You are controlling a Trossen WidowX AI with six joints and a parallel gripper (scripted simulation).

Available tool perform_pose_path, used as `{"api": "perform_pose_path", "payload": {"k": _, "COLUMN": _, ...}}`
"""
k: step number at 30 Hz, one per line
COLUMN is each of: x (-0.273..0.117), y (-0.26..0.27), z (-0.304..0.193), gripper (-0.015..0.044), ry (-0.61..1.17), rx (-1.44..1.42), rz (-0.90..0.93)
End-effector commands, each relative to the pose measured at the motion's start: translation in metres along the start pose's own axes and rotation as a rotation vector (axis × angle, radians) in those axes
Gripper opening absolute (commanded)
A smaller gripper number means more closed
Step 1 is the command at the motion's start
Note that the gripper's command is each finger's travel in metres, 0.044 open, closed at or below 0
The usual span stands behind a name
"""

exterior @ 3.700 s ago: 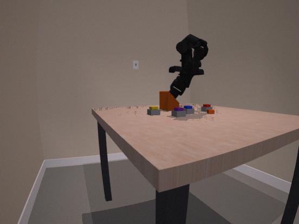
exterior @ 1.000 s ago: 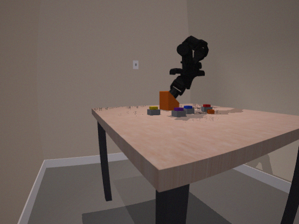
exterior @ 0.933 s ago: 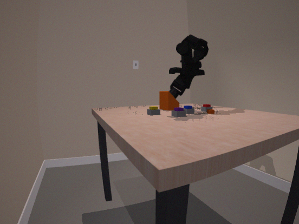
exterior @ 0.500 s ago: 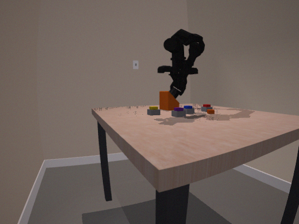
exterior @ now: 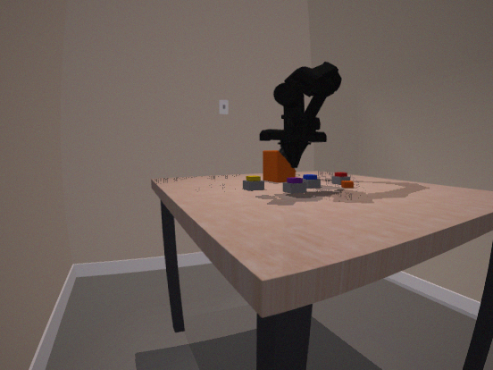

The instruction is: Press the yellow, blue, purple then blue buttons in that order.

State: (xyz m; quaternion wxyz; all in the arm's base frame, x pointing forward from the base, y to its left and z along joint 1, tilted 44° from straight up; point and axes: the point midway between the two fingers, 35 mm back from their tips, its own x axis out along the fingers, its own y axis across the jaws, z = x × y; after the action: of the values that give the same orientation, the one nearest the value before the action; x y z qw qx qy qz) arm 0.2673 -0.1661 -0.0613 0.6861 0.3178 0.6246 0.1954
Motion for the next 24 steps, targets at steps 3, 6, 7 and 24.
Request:
{"api": "perform_pose_path", "payload": {"k": 3, "x": 0.012, "y": 0.002, "z": -0.001, "gripper": 0.0020, "ry": 0.004, "rx": 0.006, "rz": 0.007}}
{"api": "perform_pose_path", "payload": {"k": 6, "x": 0.017, "y": 0.002, "z": -0.001, "gripper": 0.0020, "ry": 0.004, "rx": 0.006, "rz": 0.007}}
{"api": "perform_pose_path", "payload": {"k": 7, "x": 0.019, "y": 0.002, "z": -0.001, "gripper": 0.0020, "ry": 0.004, "rx": 0.006, "rz": 0.007}}
{"api": "perform_pose_path", "payload": {"k": 24, "x": 0.037, "y": 0.002, "z": -0.002, "gripper": 0.0020, "ry": 0.004, "rx": 0.006, "rz": 0.008}}
